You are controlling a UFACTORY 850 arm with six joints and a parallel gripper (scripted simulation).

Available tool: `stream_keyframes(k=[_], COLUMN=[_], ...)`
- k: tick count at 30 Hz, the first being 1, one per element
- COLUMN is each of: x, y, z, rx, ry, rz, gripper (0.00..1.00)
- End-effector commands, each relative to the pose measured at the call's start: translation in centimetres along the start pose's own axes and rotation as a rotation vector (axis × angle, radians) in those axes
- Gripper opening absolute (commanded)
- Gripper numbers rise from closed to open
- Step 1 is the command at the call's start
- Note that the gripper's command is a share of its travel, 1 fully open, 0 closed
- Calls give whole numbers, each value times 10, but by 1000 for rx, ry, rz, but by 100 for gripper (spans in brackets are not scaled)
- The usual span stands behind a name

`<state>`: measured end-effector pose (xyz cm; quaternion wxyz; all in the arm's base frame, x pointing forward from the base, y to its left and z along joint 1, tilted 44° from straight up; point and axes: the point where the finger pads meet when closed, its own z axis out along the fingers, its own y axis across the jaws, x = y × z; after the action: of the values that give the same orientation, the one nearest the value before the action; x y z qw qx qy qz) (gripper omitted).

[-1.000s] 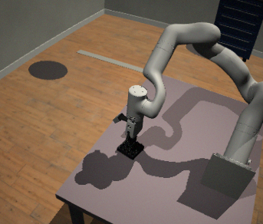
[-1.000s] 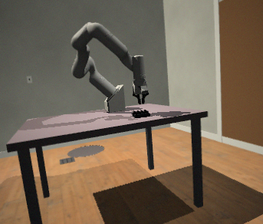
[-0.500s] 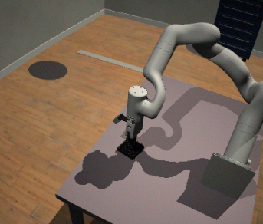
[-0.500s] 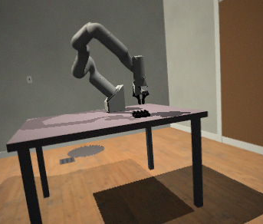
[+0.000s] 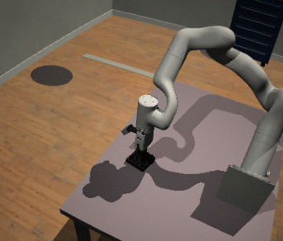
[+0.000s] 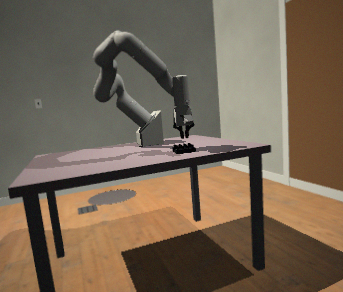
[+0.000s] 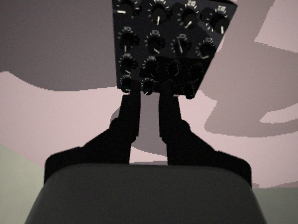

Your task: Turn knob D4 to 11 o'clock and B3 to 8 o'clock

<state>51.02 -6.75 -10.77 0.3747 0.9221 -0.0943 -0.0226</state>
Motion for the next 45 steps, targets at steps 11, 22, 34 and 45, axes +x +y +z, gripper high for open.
stream_keyframes(k=[11,22,34,45], x=[0,0,0,0], y=[0,0,0,0], z=[18,26,28,28], rx=[1,1,1,1], ry=[1,1,1,1], rz=[0,0,0,0], gripper=[19,19,19,19])
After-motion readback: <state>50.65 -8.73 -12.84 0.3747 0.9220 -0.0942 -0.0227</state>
